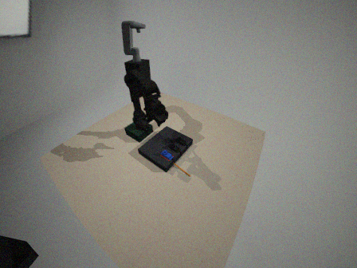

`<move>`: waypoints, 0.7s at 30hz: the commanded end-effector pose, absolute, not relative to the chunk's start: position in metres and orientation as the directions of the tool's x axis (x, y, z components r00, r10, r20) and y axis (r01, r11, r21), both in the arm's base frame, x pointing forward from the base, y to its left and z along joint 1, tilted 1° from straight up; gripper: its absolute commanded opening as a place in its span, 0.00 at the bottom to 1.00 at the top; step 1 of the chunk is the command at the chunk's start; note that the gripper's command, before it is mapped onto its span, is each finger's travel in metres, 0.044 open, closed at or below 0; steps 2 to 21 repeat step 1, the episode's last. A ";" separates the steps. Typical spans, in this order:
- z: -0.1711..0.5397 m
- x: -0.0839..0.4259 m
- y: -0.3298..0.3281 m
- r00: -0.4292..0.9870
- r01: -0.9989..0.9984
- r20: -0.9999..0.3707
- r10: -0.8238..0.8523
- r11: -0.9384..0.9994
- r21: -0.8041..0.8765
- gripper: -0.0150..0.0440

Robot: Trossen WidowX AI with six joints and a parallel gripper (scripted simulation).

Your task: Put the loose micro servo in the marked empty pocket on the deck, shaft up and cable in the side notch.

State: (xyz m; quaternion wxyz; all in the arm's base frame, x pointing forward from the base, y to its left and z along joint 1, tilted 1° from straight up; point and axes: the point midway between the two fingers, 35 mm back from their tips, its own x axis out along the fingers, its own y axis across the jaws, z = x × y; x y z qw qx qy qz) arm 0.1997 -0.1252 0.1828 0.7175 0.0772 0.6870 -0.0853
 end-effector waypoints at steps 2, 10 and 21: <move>0.183 0.200 -0.125 0.040 0.228 -0.999 -0.015 0.974 -0.006 1.00; 0.183 0.200 -0.125 0.040 0.228 -0.999 -0.015 0.974 -0.006 1.00; 0.183 0.200 -0.125 0.040 0.228 -0.999 -0.015 0.974 -0.006 1.00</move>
